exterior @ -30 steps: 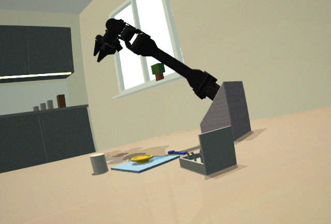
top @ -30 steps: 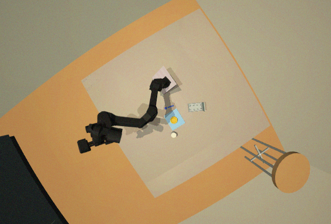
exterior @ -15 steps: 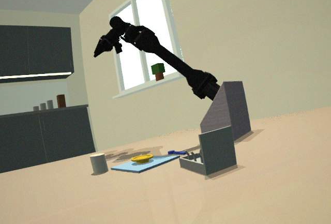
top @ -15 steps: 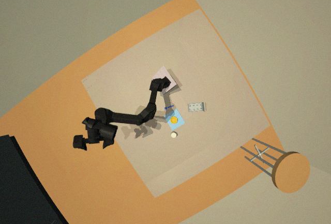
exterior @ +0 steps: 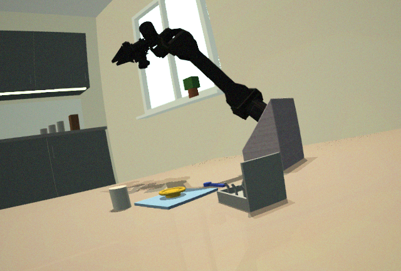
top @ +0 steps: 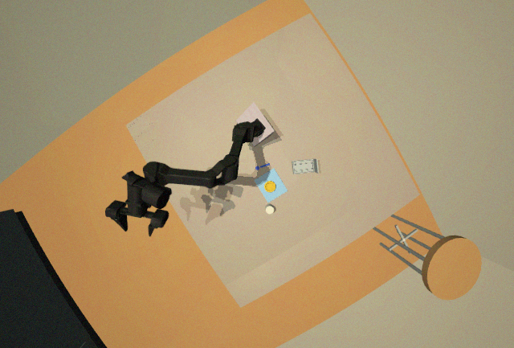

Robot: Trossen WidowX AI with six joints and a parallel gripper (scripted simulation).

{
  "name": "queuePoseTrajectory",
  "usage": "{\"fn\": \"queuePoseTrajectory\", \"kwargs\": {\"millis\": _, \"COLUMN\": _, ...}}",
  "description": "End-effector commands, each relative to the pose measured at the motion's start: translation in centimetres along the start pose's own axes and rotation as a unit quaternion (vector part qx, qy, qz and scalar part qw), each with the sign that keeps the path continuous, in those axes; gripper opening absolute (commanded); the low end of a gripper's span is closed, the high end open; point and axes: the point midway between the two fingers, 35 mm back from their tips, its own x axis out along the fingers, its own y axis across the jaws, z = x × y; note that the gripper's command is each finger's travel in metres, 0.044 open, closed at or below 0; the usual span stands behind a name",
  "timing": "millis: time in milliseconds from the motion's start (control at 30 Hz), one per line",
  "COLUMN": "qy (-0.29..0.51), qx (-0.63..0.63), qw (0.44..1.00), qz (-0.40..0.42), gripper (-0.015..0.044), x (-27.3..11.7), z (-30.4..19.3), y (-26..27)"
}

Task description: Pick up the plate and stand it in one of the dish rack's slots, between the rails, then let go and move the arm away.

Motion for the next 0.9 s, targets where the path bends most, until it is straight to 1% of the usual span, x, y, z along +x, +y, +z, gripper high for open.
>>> {"fn": "queuePoseTrajectory", "kwargs": {"millis": 0, "qy": 0.028, "qx": 0.061, "qw": 0.998, "qz": -0.001, "gripper": 0.04, "x": -0.1, "z": 0.3, "y": 1.1}}
{"fn": "queuePoseTrajectory", "kwargs": {"millis": 233, "qy": 0.078, "qx": 0.169, "qw": 0.983, "qz": -0.008, "gripper": 0.04, "x": 0.1, "z": 0.6, "y": 2.8}}
{"fn": "queuePoseTrajectory", "kwargs": {"millis": 433, "qy": 0.113, "qx": 0.262, "qw": 0.958, "qz": -0.015, "gripper": 0.04, "x": 0.5, "z": 1.3, "y": 4.2}}
{"fn": "queuePoseTrajectory", "kwargs": {"millis": 867, "qy": 0.17, "qx": 0.456, "qw": 0.873, "qz": -0.032, "gripper": 0.04, "x": 2.3, "z": 3.7, "y": 6.8}}
